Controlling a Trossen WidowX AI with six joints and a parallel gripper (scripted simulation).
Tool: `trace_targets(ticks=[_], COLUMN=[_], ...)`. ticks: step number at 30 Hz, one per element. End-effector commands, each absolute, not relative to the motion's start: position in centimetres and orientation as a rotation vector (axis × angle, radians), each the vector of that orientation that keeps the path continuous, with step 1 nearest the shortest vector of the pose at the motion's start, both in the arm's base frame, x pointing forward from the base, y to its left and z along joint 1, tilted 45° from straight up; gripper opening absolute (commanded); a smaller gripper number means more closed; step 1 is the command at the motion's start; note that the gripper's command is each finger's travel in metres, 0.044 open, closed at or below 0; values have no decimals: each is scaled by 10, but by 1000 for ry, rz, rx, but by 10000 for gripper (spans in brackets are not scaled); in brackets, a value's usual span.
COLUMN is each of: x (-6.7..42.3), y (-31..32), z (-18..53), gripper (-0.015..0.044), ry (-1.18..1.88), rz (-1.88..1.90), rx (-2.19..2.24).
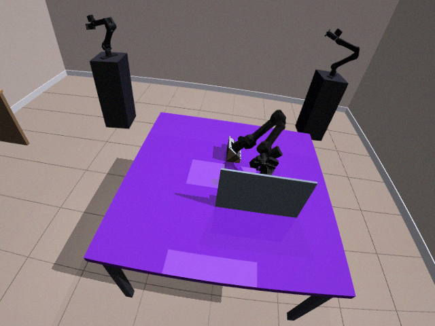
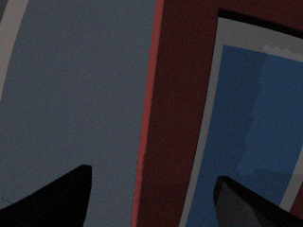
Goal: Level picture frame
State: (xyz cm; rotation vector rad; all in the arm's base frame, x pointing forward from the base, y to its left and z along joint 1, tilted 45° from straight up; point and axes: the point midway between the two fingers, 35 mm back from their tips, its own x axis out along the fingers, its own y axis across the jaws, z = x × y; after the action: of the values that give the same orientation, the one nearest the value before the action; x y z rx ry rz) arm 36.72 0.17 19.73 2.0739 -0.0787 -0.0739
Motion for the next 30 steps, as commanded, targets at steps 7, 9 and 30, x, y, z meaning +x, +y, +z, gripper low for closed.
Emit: trace_targets(ticks=[7, 9, 30], x=[376, 376, 376], y=[1, 1, 1], z=[194, 194, 194], gripper=[260, 260, 260], ry=[-72, -72, -72], rz=[-76, -76, -76], rx=[2070, 2070, 2070])
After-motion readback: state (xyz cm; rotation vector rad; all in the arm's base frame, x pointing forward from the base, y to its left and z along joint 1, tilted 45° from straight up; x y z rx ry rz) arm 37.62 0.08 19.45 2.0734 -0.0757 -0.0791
